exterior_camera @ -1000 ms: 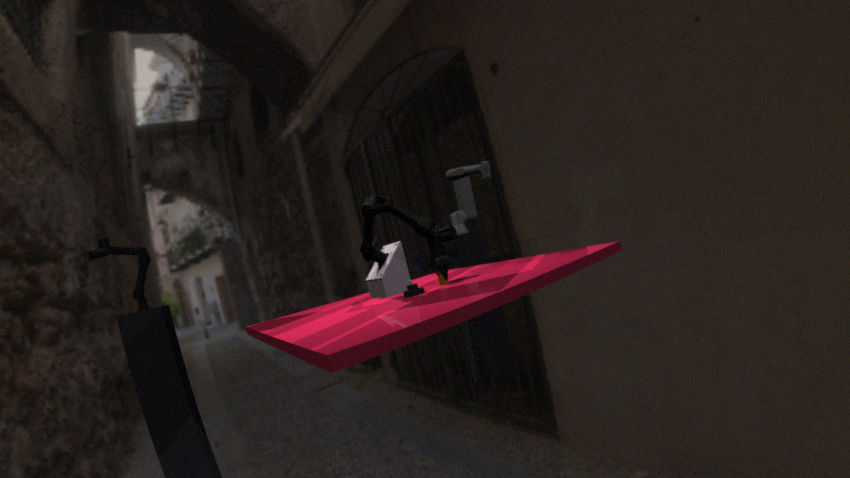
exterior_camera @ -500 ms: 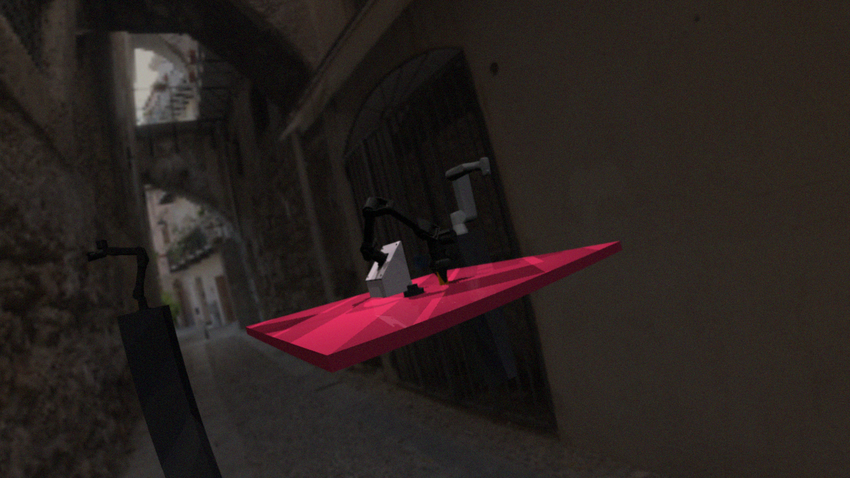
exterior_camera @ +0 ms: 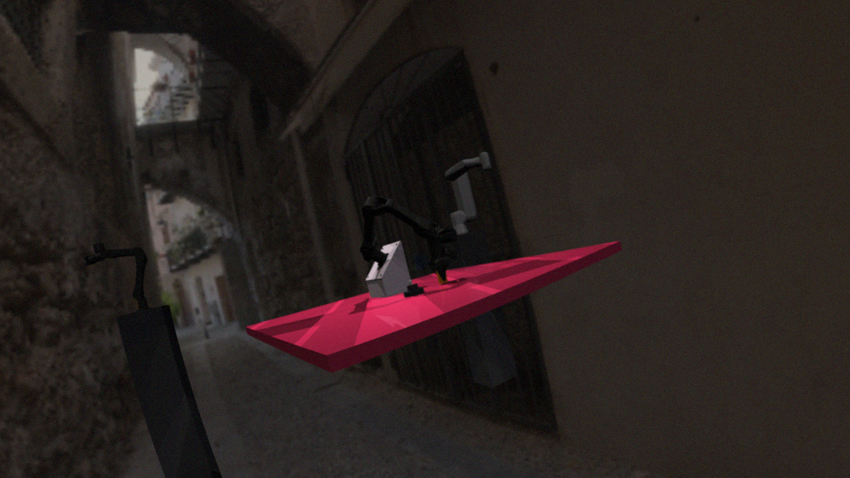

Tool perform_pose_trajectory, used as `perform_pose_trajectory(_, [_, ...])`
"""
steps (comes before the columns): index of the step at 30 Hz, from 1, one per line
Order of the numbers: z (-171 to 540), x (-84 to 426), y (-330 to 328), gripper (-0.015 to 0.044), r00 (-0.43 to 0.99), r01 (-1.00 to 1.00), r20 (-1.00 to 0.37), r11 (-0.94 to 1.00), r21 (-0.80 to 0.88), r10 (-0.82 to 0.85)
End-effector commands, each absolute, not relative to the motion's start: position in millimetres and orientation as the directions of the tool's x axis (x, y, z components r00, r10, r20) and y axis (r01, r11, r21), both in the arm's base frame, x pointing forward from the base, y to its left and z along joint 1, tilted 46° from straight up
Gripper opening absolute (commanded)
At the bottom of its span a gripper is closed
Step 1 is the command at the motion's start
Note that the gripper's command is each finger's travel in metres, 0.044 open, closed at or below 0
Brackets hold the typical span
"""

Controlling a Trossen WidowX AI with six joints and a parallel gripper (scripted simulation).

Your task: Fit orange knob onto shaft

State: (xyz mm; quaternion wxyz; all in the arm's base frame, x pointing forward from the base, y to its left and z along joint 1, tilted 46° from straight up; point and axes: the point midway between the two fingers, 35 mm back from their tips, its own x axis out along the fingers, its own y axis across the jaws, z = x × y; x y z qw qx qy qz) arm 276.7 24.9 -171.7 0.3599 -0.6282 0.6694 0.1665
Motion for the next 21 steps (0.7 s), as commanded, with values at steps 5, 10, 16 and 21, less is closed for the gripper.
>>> perform_pose_trajectory(5, [-158, 282, 45, 0.0000, 0.057, -0.959, -0.701, 0.156, -0.237, -0.711])
perform_pose_trajectory(10, [-148, 282, 57, 0.0000, 0.057, -0.959, -0.702, 0.156, -0.236, -0.710])
perform_pose_trajectory(16, [-136, 283, 71, 0.0000, 0.057, -0.959, -0.703, 0.157, -0.236, -0.709])
perform_pose_trajectory(21, [-126, 283, 82, 0.0000, 0.057, -0.959, -0.703, 0.157, -0.236, -0.708])
